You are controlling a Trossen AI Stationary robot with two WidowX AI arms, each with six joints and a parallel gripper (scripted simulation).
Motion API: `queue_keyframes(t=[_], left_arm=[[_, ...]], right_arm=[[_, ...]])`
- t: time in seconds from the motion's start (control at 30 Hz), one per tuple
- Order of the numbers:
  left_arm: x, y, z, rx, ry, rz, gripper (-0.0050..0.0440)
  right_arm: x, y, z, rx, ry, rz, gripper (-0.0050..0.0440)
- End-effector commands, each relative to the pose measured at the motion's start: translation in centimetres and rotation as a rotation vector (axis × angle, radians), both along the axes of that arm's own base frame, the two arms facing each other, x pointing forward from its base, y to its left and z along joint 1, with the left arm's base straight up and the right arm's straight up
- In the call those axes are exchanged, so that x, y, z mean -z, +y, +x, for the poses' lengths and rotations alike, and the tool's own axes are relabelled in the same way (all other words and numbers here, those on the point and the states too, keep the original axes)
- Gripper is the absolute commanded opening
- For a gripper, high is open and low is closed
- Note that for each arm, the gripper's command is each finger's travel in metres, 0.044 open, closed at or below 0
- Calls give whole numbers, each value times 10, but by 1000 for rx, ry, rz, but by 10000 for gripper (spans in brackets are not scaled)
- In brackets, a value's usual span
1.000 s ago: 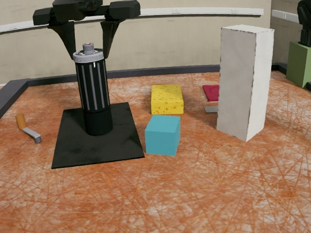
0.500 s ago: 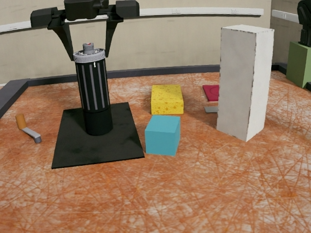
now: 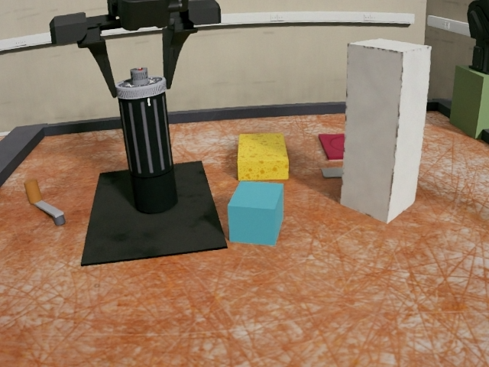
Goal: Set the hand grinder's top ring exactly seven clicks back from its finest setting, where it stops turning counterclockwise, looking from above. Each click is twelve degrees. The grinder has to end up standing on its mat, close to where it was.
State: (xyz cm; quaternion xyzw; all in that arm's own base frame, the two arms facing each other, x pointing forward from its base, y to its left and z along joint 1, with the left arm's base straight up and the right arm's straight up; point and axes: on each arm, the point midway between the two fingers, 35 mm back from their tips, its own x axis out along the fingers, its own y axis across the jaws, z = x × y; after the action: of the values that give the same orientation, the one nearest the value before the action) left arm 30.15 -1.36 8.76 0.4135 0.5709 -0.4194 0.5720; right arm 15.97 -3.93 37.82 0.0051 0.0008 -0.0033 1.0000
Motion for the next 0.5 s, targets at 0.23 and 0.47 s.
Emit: queue_keyframes(t=[0.23,0.47], left_arm=[[-8,1,3,-233,-32,-9,295],[-8,1,3,-306,-32,-10,295]], right_arm=[[-3,1,0,-3,-2,-6,400],[-3,1,0,-3,-2,-6,400]])
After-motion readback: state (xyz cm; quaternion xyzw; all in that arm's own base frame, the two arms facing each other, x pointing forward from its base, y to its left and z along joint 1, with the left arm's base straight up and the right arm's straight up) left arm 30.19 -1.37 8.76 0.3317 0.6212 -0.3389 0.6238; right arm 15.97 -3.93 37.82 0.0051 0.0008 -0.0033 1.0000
